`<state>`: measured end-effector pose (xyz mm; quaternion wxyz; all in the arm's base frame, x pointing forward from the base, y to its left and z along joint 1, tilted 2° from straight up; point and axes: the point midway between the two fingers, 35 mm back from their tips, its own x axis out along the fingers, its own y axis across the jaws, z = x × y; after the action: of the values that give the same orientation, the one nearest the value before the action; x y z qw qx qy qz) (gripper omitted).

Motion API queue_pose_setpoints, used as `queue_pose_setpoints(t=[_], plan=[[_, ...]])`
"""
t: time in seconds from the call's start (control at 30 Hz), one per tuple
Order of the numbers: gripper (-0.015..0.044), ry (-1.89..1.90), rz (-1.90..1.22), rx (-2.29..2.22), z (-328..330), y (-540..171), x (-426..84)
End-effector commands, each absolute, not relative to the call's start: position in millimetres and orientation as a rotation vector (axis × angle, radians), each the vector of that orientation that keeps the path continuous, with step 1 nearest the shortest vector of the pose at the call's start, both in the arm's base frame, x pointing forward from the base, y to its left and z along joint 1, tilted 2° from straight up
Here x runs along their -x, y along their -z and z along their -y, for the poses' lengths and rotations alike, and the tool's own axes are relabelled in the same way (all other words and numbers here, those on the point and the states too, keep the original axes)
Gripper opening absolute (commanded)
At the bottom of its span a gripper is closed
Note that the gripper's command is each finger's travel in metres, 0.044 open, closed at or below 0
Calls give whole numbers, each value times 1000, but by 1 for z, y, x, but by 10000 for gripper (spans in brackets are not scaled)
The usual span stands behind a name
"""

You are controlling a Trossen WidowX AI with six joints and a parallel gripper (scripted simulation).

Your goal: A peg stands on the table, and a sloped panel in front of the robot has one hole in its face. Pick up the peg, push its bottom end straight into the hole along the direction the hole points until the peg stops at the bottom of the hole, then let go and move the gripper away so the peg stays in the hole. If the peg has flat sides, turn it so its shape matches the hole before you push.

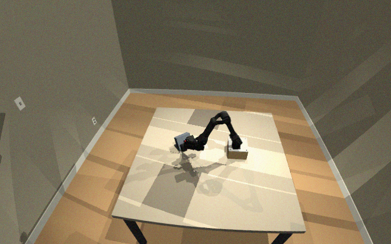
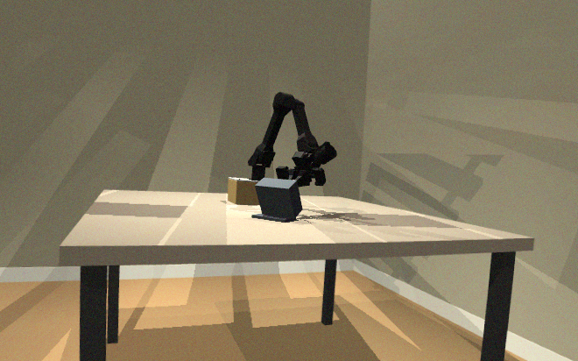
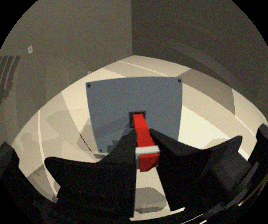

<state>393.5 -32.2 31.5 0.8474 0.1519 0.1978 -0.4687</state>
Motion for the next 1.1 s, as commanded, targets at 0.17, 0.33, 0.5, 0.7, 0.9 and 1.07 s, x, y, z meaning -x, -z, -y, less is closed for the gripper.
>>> queue_pose_setpoints(t=[0.17,0.33,0.5,0.7,0.9,1.07], plan=[[0,987,-423,-316,35,-28,-395],[0,987,-422,-316,35,-27,-395],[0,987,-422,-316,37,-27,-396],[0,987,-422,-316,39,-26,-398],[0,987,-422,-316,42,-24,-400],[0,987,-422,-316,44,-23,-401]])
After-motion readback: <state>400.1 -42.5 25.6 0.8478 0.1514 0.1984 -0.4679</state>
